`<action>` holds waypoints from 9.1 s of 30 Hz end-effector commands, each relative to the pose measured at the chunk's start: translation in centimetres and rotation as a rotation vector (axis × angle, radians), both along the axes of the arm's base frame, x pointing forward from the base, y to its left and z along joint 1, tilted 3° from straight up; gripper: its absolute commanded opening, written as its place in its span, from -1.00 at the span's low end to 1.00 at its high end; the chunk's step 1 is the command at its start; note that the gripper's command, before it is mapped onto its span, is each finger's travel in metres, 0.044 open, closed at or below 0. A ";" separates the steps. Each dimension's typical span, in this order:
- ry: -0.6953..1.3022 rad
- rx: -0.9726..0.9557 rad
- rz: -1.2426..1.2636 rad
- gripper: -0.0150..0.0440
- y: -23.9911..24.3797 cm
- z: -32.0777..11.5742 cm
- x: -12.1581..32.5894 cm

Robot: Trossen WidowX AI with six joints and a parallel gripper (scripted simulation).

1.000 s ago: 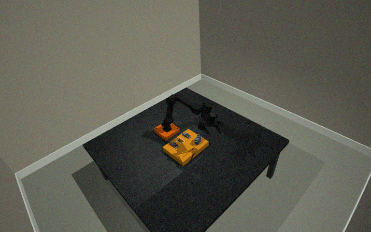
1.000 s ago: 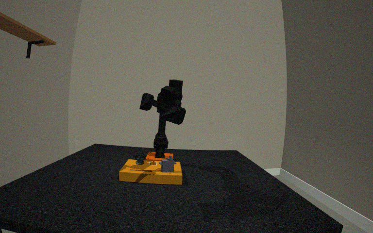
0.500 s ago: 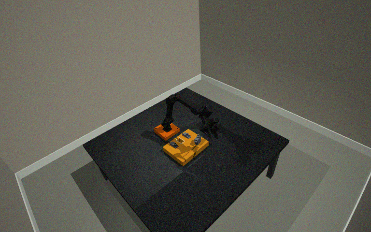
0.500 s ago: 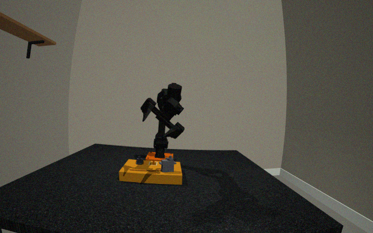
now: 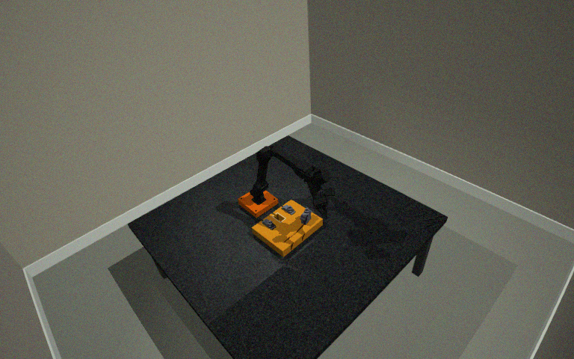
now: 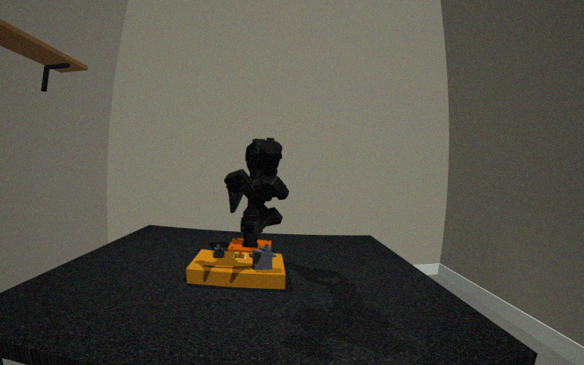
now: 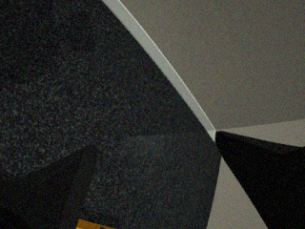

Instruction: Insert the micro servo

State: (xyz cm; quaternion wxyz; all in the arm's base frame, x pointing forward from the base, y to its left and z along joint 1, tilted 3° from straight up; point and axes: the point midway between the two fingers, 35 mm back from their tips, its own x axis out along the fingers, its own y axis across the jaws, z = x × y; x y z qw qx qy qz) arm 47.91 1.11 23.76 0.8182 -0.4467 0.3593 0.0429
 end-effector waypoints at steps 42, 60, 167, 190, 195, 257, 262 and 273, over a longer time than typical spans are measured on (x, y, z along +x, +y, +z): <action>0.840 -0.174 0.938 1.00 2.5 -8.0 -15.1; 0.840 -0.174 0.938 1.00 2.5 -11.4 -14.8; 0.800 0.229 0.168 -0.49 -4.2 -9.9 -18.7; 0.669 0.580 -0.563 -0.49 -4.2 -9.9 -18.7; 0.635 0.643 -0.700 -0.49 -4.2 -9.9 -18.7; 0.640 0.642 -0.708 -0.49 -4.1 -12.7 -29.6; 0.640 0.642 -0.708 -0.49 -4.1 -12.9 -29.6; 0.640 0.642 -0.708 -0.49 -4.1 -13.9 -29.5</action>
